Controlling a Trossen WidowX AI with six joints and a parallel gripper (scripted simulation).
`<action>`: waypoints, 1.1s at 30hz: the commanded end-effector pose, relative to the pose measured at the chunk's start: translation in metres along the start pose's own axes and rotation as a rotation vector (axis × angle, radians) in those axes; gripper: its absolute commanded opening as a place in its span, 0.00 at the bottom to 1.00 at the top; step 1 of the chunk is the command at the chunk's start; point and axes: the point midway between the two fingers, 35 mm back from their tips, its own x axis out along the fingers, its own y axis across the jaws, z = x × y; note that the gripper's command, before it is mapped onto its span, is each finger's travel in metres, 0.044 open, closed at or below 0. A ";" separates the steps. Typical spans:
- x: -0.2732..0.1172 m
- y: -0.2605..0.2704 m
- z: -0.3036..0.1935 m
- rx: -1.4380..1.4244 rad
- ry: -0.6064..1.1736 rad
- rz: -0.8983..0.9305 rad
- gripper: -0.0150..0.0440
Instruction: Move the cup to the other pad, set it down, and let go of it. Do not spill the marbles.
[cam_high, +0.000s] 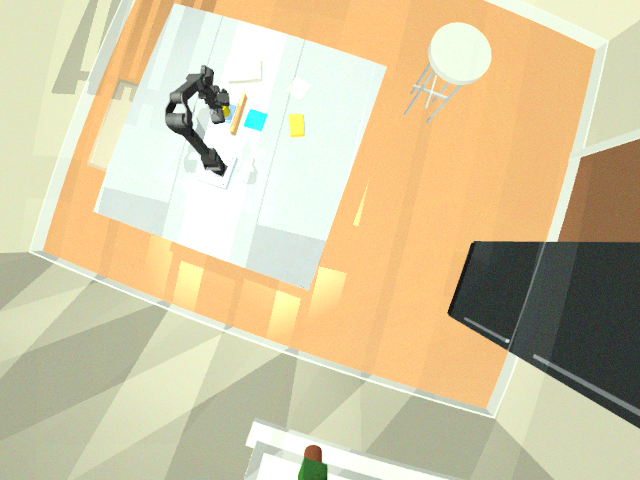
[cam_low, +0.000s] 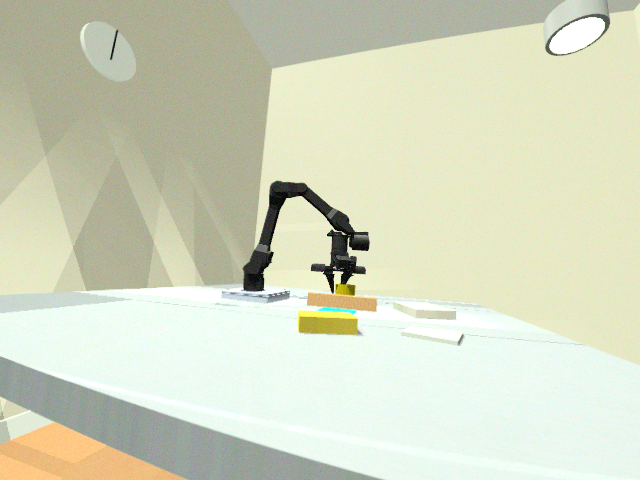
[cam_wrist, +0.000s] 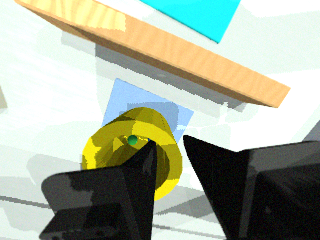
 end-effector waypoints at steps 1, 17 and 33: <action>0.000 0.000 0.000 0.000 0.000 0.001 0.45; 0.000 0.000 0.000 0.000 0.000 0.001 0.25; -0.045 0.001 0.000 0.003 -0.002 -0.002 0.25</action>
